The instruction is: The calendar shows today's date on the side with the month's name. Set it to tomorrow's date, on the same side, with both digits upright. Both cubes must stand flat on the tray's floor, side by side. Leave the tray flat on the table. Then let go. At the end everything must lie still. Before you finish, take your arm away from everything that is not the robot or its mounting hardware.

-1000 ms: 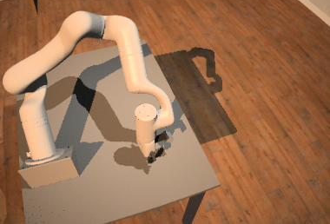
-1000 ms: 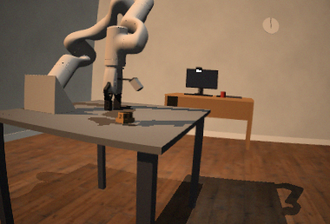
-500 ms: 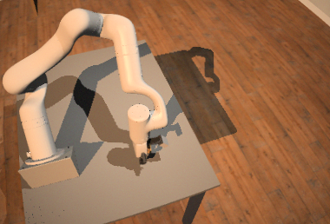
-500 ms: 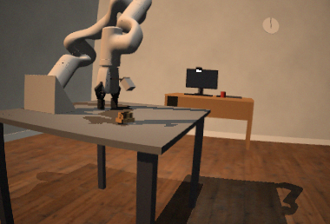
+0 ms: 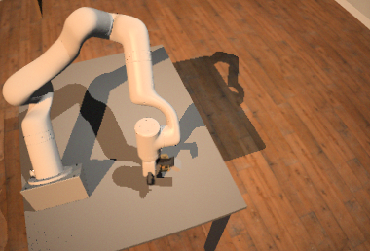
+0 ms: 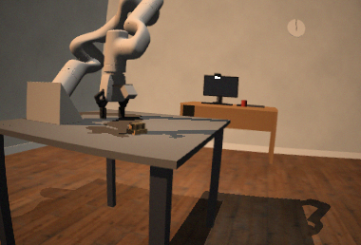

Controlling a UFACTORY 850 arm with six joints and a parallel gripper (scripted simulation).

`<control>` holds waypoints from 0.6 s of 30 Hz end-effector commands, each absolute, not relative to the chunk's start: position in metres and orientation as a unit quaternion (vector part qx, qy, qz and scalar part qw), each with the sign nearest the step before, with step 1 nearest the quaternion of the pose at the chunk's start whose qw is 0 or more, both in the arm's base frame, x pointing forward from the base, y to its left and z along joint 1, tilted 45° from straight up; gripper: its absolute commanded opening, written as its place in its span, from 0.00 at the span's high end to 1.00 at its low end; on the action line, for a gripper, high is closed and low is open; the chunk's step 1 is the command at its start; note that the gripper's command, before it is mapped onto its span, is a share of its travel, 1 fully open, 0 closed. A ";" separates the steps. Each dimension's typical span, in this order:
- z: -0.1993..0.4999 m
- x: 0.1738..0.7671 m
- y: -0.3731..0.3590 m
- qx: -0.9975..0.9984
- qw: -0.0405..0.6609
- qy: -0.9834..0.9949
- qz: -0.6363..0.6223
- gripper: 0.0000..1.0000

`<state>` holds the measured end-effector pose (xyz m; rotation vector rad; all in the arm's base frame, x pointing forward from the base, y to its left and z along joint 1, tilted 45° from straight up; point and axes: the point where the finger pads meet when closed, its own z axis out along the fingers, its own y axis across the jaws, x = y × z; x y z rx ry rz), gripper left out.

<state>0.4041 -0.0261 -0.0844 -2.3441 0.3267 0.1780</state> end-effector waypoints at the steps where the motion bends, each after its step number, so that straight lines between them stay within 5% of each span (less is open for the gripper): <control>1: -0.084 0.402 -0.026 -0.904 0.368 0.193 0.096 0.00; 18: -0.089 0.377 -0.016 -0.899 0.366 0.217 0.106 0.00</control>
